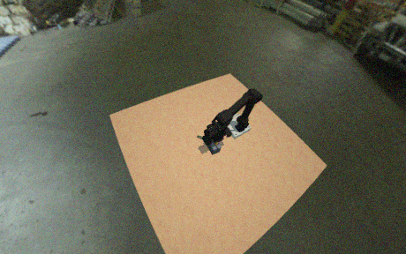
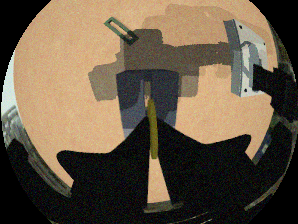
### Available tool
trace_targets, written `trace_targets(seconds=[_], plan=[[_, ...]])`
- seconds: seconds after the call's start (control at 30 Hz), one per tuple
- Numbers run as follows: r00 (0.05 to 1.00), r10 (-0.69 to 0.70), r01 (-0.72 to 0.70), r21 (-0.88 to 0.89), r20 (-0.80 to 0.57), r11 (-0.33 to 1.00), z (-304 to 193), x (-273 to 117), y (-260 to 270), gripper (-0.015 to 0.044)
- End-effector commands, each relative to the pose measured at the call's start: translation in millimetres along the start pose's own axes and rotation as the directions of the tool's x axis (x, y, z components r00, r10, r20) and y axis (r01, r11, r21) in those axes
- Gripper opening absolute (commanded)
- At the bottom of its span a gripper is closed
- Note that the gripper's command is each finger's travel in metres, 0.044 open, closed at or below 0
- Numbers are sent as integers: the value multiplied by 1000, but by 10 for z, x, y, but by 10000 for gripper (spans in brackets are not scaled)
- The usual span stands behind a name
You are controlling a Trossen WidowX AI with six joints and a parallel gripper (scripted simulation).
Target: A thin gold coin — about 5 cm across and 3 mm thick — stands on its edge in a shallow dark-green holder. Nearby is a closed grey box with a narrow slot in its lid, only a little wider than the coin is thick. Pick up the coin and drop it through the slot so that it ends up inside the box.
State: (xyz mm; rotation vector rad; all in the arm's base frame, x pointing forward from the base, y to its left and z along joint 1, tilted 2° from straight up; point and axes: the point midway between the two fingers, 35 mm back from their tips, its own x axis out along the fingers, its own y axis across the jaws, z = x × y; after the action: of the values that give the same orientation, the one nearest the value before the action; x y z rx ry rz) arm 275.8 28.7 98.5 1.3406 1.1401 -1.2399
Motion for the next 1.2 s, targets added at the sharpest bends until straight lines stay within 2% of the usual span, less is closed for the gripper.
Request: trace_targets(seconds=[0.0, 0.17, 0.37, 0.67, 0.93, 1.0, 1.07, 1.17], plan=[[1000, -3, 3, 4, 0, 1000, 1, 28, -10, 0], [1000, -3, 3, 3, 0, 1000, 0, 50, -8, 0], [1000, 0, 0, 0, 0, 1000, 0, 27, -1, 157], [1000, 0, 0, 0, 0, 1000, 0, 27, -1, 161], [1000, -1, 1, 0, 0, 1000, 0, -175, -1, 371], [1000, -3, 3, 0, 1, 1000, 2, -367, -13, 423], [1000, -5, 5, 1, 1, 1000, 7, -560, -39, 440], [1000, -5, 5, 1, 2, 1000, 8, -584, -43, 440]])
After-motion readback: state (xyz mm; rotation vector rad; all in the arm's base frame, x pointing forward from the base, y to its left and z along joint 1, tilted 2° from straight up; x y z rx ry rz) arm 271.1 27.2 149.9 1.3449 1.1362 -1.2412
